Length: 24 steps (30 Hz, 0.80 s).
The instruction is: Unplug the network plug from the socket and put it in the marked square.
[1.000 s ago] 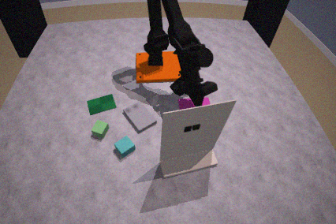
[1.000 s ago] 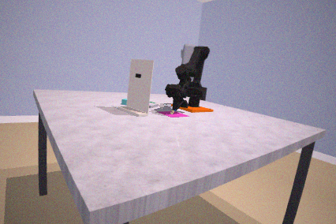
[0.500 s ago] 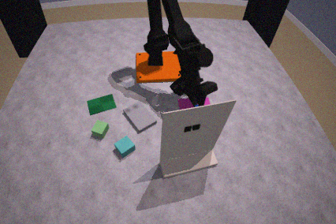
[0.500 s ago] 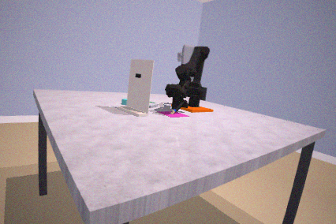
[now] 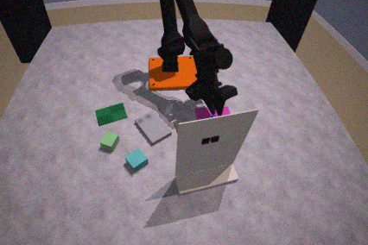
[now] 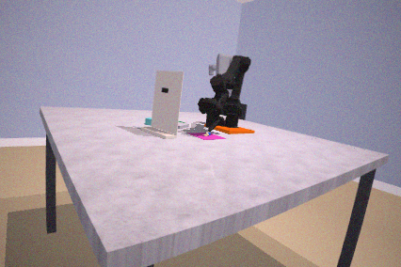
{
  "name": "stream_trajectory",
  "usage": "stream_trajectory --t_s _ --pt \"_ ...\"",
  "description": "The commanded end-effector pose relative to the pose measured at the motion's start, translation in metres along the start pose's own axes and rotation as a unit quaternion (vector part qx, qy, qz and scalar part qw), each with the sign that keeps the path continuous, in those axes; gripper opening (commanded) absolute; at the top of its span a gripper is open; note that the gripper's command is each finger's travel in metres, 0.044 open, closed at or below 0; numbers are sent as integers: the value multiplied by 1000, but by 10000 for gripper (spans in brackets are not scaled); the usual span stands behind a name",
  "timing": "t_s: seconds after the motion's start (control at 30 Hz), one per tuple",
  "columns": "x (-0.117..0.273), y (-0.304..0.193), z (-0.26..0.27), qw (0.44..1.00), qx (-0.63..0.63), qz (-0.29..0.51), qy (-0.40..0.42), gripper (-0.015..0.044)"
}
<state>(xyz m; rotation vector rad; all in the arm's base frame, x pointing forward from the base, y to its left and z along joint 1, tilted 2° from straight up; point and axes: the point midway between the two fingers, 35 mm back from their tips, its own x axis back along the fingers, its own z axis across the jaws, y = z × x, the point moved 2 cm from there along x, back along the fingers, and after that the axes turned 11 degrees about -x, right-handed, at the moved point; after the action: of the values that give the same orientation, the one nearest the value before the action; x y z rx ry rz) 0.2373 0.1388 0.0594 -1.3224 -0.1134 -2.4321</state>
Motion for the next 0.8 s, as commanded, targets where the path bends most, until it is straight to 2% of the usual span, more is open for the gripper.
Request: stream_trajectory --t_s 0.0,0.77 --pt "5 0 1 1000 0 0 1 156" --pt "27 -1 12 1000 0 -1 0 156"
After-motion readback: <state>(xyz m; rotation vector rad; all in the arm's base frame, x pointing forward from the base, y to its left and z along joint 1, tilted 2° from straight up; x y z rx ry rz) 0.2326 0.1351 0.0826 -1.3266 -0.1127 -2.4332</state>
